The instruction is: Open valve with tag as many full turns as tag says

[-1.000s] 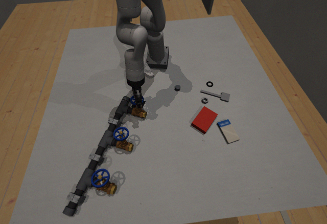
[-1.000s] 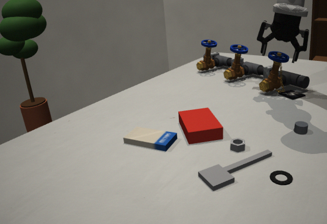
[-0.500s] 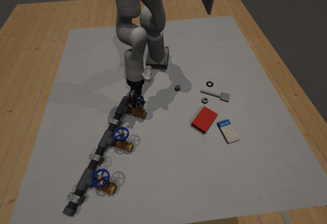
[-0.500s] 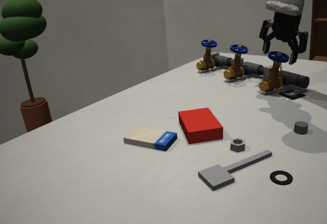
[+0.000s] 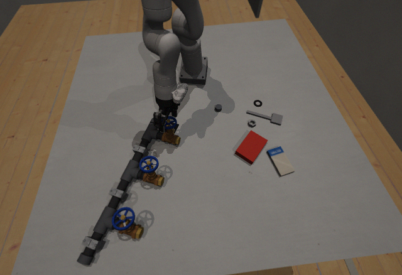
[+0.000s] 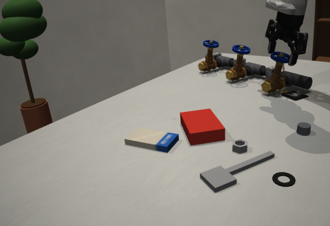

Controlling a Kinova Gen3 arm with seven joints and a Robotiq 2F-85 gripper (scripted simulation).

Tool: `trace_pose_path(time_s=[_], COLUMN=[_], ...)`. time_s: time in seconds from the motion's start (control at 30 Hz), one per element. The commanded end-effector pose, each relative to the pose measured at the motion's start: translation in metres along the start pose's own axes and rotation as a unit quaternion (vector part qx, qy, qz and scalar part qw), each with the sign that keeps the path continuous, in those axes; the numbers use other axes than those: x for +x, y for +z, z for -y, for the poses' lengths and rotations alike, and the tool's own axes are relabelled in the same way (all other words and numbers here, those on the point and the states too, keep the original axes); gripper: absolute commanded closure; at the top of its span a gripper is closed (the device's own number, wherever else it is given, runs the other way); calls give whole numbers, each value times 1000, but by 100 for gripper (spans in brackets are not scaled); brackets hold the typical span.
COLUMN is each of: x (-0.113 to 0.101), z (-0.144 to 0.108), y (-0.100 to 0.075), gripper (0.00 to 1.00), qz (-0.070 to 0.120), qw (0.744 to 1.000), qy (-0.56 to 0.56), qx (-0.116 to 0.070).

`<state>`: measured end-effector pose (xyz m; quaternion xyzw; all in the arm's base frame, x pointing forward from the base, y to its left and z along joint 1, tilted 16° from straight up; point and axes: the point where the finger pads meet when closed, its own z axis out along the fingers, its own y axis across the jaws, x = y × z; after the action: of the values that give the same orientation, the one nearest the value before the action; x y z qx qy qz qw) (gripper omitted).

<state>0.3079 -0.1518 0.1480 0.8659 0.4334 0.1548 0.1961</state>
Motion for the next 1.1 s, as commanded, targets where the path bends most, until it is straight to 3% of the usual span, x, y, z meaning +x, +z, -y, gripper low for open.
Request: trace_pose_path(time_s=[0.0, 0.83, 0.87, 1.07], x=[0, 0, 0, 0], z=[0, 0, 0, 0], y=[0, 0, 0, 0], gripper=[0, 0, 29, 29], qz=[-7, -7, -7, -7], qw=[1000, 997, 997, 997], qy=[25, 77, 77, 77], qx=[-3, -3, -3, -3])
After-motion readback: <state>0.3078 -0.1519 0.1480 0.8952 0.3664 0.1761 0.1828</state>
